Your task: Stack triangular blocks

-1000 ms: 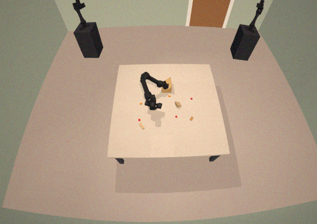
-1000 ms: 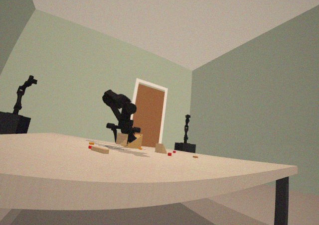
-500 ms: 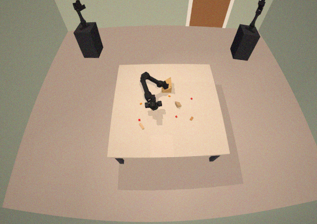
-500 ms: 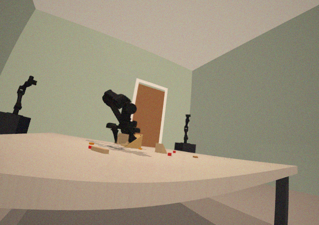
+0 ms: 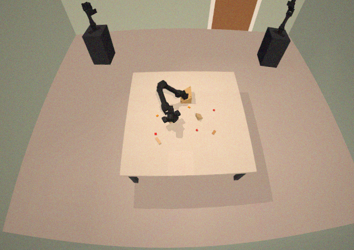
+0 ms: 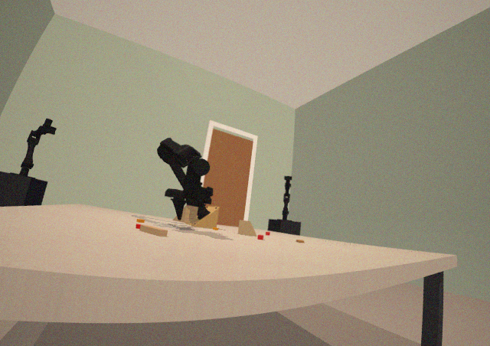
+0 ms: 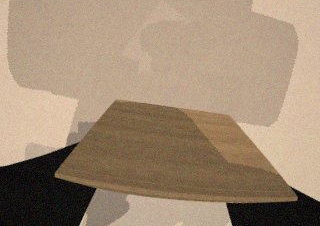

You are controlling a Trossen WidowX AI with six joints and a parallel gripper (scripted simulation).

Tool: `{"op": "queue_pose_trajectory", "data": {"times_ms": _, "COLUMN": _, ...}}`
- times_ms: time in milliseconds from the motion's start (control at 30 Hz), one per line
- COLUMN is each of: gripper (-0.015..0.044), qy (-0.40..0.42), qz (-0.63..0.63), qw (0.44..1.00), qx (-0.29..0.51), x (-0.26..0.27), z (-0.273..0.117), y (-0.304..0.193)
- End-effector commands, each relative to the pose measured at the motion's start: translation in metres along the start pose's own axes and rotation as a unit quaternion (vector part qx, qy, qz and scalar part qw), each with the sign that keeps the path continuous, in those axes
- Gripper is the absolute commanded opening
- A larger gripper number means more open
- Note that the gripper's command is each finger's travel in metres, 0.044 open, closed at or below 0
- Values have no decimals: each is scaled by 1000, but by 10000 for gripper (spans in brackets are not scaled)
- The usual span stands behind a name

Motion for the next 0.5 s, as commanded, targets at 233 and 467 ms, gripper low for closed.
{"op": "queue_pose_trajectory", "data": {"times_ms": 233, "gripper": 0, "qy": -4, "qz": -141, "qw": 990, "qx": 1, "x": -1, "z": 0, "y": 0}}
{"op": "queue_pose_trajectory", "data": {"times_ms": 467, "gripper": 0, "qy": -5, "qz": -230, "qw": 973, "qx": 2, "x": -1, "z": 0, "y": 0}}
Point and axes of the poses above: the point midway between the two fingers, 35 mm back from their tips, its own z axis out along the fingers, its own x axis across the jaws, y = z × x, the point moved 2 cm from there along -z, back along the fingers, and after that the axes turned 6 degrees about z, right-handed, at the moved point
